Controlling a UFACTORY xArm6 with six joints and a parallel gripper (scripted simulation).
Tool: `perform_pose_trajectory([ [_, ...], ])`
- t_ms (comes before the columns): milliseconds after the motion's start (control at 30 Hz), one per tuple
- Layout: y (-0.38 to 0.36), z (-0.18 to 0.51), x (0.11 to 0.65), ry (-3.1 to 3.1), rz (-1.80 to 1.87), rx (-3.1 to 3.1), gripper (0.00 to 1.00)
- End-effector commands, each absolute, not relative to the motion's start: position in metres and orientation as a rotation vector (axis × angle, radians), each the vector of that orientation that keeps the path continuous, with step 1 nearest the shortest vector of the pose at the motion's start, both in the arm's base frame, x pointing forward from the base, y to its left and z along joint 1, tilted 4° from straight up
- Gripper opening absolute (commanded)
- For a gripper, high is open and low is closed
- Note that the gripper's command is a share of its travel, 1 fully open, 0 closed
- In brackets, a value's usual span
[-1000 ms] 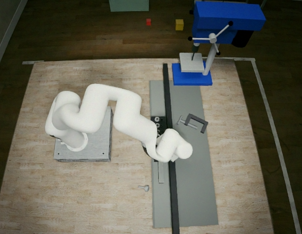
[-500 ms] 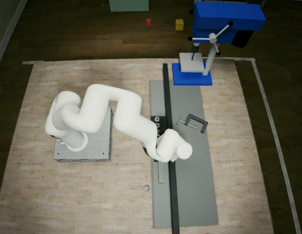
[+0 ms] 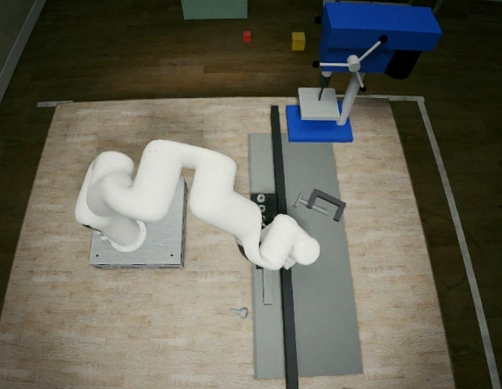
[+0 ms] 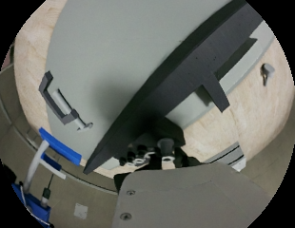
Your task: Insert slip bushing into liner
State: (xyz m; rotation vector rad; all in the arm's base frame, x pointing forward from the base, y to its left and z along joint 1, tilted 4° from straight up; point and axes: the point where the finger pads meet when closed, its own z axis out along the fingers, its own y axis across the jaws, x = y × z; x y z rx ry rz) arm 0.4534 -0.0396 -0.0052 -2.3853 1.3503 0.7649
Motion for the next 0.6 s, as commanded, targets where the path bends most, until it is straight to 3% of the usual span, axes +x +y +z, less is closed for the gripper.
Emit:
perform_pose_trajectory([
  [0,-0.0397,-0.0037,0.4548,1.357,0.742,-2.400,0.26],
  [567,-0.0380,-0.0023,0.4541,1.432,0.529,-2.541,0.26],
])
